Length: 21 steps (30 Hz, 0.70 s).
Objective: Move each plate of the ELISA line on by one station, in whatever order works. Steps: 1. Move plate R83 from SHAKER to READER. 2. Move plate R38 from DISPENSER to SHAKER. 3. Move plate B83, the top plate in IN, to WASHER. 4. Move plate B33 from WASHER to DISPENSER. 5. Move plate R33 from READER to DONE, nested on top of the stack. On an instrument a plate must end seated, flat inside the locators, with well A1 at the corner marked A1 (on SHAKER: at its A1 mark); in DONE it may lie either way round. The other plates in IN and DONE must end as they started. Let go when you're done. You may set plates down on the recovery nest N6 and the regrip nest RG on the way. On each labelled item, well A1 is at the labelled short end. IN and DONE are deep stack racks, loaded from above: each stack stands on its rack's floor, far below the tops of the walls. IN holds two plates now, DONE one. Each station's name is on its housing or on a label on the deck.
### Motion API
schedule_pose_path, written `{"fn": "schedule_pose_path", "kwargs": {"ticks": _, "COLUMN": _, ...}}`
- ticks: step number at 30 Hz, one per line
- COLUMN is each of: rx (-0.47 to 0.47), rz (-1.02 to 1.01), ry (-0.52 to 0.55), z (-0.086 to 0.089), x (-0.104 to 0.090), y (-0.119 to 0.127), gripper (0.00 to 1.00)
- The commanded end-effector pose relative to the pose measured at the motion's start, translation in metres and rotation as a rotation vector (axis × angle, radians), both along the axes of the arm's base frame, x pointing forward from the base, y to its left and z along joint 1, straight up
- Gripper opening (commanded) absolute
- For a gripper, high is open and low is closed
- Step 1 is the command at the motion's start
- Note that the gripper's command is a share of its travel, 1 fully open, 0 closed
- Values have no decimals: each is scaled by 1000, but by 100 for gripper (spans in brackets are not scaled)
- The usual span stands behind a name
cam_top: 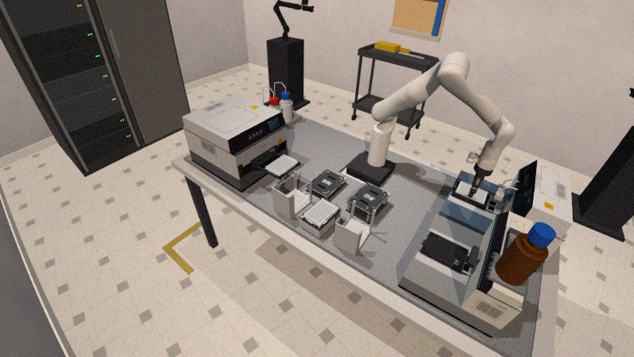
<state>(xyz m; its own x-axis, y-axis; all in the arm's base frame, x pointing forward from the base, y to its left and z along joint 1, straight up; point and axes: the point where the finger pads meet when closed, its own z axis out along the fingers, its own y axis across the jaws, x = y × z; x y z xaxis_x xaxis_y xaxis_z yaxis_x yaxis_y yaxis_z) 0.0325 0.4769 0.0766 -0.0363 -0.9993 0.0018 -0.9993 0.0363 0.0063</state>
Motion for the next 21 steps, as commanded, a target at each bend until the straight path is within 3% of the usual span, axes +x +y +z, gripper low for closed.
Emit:
{"fn": "schedule_pose_path", "kwargs": {"ticks": 1, "rx": 0, "rz": 4, "ry": 1, "z": 4, "x": 0, "y": 0, "gripper": 94}}
{"fn": "schedule_pose_path", "kwargs": {"ticks": 21, "rx": 3, "rz": 1, "ry": 0, "z": 6, "x": 0, "y": 1, "gripper": 94}}
